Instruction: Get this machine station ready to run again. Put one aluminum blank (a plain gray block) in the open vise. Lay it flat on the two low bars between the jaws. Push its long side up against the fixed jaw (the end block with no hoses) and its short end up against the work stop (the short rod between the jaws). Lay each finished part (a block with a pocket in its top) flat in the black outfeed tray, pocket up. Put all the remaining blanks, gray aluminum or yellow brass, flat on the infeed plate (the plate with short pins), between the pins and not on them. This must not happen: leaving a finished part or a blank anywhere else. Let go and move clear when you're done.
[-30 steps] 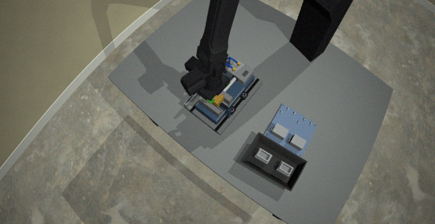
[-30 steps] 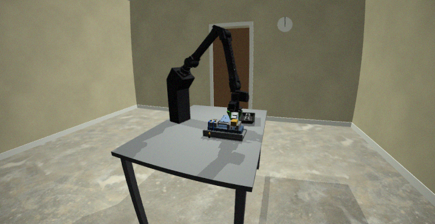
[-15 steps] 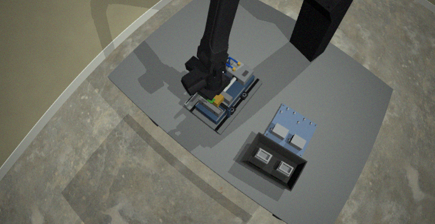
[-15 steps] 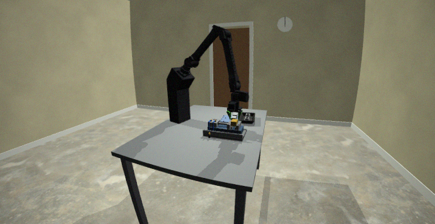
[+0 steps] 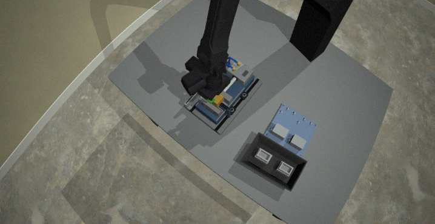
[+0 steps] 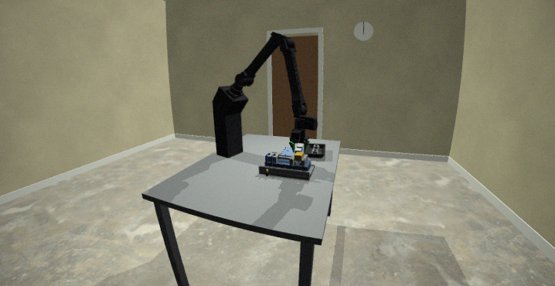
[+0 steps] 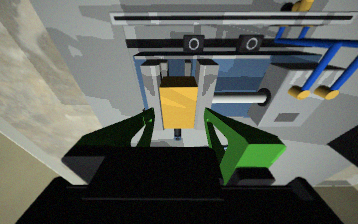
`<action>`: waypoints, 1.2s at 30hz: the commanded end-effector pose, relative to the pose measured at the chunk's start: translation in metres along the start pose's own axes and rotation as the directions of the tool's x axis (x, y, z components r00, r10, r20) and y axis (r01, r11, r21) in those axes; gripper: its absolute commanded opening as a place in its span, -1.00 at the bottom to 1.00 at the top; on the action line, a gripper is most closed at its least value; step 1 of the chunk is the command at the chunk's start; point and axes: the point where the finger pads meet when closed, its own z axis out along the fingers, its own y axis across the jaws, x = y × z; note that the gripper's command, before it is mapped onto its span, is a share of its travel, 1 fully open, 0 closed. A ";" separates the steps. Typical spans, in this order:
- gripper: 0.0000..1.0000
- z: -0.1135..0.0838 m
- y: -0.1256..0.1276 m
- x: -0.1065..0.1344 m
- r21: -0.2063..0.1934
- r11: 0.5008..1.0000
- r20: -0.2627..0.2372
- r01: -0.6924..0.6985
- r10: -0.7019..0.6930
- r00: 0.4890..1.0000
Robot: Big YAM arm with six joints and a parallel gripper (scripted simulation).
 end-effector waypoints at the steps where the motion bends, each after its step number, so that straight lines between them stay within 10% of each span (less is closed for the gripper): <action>1: 0.28 -0.005 0.013 0.005 -0.029 0.999 -0.001 0.014 -0.014 1.000; 36: 0.28 -0.004 0.014 0.000 -0.024 1.000 0.001 0.013 -0.013 1.000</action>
